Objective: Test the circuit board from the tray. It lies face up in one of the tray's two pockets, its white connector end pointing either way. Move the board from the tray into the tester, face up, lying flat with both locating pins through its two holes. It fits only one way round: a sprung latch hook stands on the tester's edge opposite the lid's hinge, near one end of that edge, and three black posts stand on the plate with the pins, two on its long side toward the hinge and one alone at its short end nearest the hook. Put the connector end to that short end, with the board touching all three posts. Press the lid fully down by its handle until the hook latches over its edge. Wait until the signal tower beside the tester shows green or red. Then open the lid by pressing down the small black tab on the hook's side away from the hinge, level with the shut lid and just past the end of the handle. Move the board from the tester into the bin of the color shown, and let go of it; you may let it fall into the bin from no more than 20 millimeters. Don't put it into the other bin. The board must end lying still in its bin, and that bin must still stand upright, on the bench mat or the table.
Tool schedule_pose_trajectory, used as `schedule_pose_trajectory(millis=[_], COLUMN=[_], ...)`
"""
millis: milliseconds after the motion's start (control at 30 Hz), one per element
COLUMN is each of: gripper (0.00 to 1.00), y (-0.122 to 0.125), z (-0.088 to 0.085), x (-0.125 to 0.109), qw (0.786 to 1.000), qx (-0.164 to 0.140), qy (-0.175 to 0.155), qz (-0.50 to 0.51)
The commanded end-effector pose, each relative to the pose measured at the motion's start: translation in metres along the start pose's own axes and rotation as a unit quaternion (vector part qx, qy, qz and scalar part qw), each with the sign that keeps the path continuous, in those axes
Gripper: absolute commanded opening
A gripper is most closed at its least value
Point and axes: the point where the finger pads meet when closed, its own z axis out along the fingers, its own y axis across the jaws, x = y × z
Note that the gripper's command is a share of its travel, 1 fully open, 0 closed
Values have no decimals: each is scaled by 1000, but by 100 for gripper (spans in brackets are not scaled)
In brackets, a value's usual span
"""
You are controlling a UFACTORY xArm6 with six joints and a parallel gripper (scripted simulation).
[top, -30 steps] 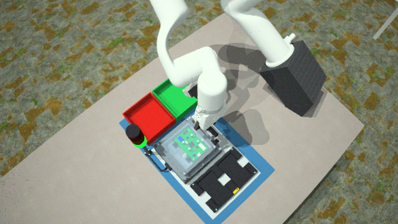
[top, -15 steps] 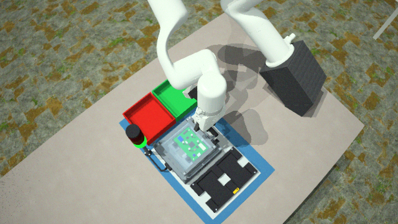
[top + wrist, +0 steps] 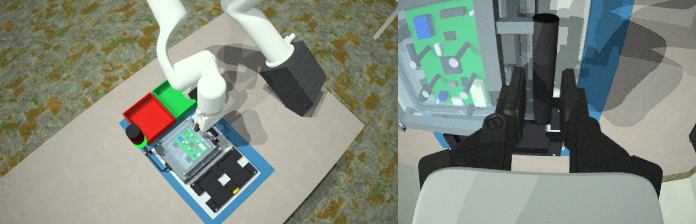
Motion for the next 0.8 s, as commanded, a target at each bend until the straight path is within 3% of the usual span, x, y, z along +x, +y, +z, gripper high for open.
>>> schedule_pose_trajectory(millis=[0, 267, 633, 667, 767], gripper=[27, 27, 27, 0, 0], y=[-1, -1, -1, -1, -1], z=[6, 20, 21, 21, 21], x=[0, 0, 0, 0, 0], qw=[1000, 1000, 1000, 1000, 1000], qx=[1, 1, 1, 1, 1], qy=[-1, -1, -1, -1, -1], qz=[0, 0, 0, 0, 0])
